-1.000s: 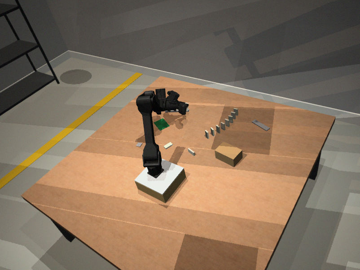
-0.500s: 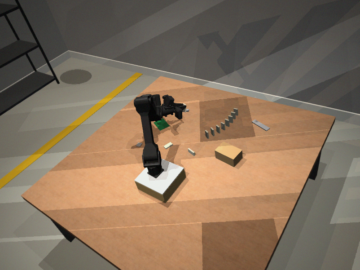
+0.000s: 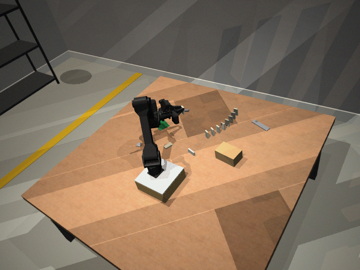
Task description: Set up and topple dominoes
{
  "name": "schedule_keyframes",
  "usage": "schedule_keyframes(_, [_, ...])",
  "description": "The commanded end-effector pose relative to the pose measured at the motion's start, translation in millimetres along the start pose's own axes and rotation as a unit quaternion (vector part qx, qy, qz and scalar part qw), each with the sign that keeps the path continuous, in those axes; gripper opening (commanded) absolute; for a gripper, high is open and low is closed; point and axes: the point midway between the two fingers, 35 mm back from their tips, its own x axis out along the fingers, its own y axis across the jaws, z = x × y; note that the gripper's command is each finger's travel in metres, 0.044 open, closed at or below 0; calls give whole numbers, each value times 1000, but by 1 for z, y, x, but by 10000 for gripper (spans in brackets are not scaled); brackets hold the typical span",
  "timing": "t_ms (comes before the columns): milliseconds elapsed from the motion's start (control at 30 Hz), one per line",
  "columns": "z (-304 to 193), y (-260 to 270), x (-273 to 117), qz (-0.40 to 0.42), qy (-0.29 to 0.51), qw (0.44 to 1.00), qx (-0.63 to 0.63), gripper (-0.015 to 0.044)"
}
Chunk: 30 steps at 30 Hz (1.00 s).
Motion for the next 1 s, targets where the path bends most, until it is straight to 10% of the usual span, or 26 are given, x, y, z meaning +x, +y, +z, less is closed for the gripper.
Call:
schedule_keyframes(0, [3, -3, -2, -5, -5, 1000, 3, 107])
schedule_keyframes(967, [-43, 3, 8, -4, -5, 1000, 4, 107])
